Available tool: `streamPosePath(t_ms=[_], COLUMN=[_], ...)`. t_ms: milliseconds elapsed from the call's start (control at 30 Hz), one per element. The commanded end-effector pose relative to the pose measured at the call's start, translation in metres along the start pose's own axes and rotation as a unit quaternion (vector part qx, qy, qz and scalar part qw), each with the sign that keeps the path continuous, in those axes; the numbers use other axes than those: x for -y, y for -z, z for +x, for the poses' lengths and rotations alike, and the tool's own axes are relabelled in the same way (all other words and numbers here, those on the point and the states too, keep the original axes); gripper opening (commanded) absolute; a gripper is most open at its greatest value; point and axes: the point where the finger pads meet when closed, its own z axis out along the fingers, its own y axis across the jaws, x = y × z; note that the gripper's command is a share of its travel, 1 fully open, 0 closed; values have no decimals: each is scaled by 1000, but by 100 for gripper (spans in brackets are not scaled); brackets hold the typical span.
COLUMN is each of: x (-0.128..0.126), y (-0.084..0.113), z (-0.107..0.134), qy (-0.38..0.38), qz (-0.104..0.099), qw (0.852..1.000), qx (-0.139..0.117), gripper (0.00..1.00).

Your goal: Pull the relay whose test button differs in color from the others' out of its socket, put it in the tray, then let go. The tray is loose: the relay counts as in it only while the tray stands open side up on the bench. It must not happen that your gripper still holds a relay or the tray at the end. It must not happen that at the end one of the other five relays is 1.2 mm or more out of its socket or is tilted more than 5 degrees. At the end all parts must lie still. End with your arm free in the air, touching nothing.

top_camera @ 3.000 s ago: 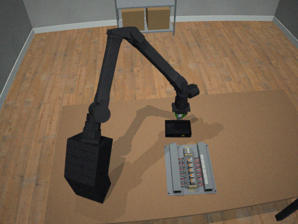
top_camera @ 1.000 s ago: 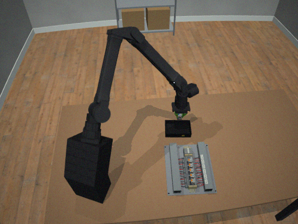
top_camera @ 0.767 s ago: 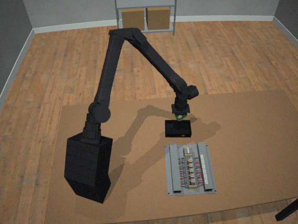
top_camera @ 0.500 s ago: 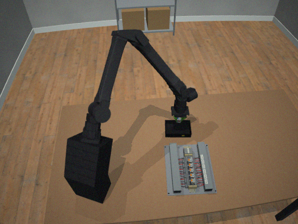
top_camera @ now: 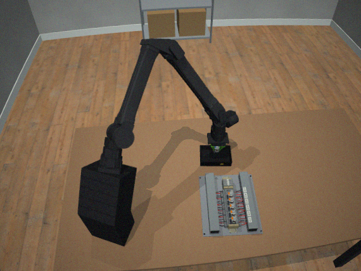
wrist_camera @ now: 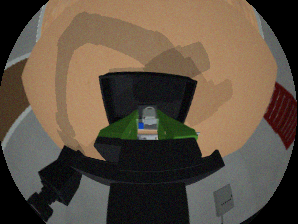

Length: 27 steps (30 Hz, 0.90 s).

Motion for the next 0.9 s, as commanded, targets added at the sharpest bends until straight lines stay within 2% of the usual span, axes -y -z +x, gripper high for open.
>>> streamPosePath(t_ms=[0, 600, 867], x=[11, 9, 15], y=[-8, -33, -32], z=[-12, -9, -3], qy=[1, -1, -7], qz=[10, 9, 13], qw=[1000, 1000, 1000], qx=[9, 8, 6], gripper=[0, 0, 0])
